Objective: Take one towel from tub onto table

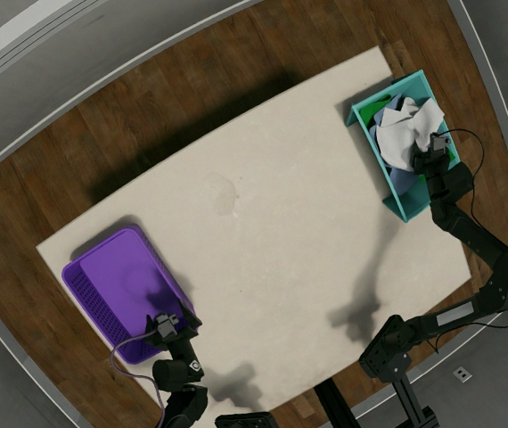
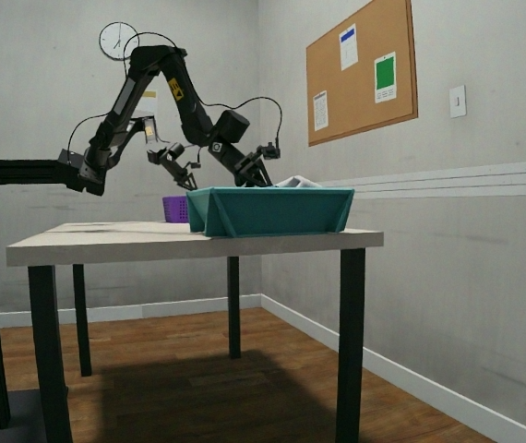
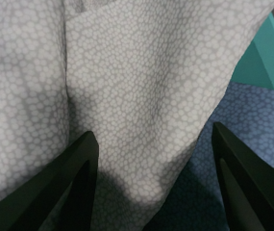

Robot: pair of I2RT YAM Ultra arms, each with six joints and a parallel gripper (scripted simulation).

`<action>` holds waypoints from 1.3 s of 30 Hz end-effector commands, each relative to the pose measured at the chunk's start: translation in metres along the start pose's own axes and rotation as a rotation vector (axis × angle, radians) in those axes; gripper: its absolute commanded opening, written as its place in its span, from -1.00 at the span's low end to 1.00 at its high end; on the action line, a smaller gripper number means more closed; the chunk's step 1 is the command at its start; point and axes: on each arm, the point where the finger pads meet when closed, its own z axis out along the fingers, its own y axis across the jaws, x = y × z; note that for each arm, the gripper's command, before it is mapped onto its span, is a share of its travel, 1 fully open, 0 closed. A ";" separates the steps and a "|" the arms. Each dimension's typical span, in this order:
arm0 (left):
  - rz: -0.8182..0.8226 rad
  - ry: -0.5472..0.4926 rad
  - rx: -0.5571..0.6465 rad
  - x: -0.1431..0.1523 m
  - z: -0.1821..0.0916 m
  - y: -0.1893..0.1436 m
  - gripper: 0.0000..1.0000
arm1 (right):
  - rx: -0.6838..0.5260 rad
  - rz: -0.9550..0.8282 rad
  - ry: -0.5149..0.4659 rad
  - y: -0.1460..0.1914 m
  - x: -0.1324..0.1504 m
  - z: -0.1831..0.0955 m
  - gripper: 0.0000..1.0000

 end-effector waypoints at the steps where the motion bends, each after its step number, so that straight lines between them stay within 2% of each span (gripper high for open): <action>1: -0.008 -0.016 0.001 -0.006 -0.001 0.000 1.00 | 0.048 0.010 -0.083 -0.024 -0.034 -0.005 0.30; 24: -0.008 -0.016 0.001 -0.006 -0.001 0.000 1.00 | 0.048 0.010 -0.083 -0.024 -0.034 -0.005 0.30; 25: -0.008 -0.016 0.001 -0.006 -0.001 0.000 1.00 | 0.021 0.006 -0.039 -0.010 -0.016 -0.002 0.30; 27: -0.008 -0.016 0.001 -0.006 -0.001 0.000 1.00 | 0.021 0.006 -0.039 -0.010 -0.016 -0.002 0.30; 28: -0.008 -0.016 0.001 -0.006 -0.001 0.000 1.00 | 0.021 0.006 -0.039 -0.010 -0.016 -0.002 -0.98; 39: -0.008 -0.016 0.001 -0.006 -0.001 0.000 1.00 | 0.021 0.006 -0.039 -0.010 -0.016 -0.002 -0.98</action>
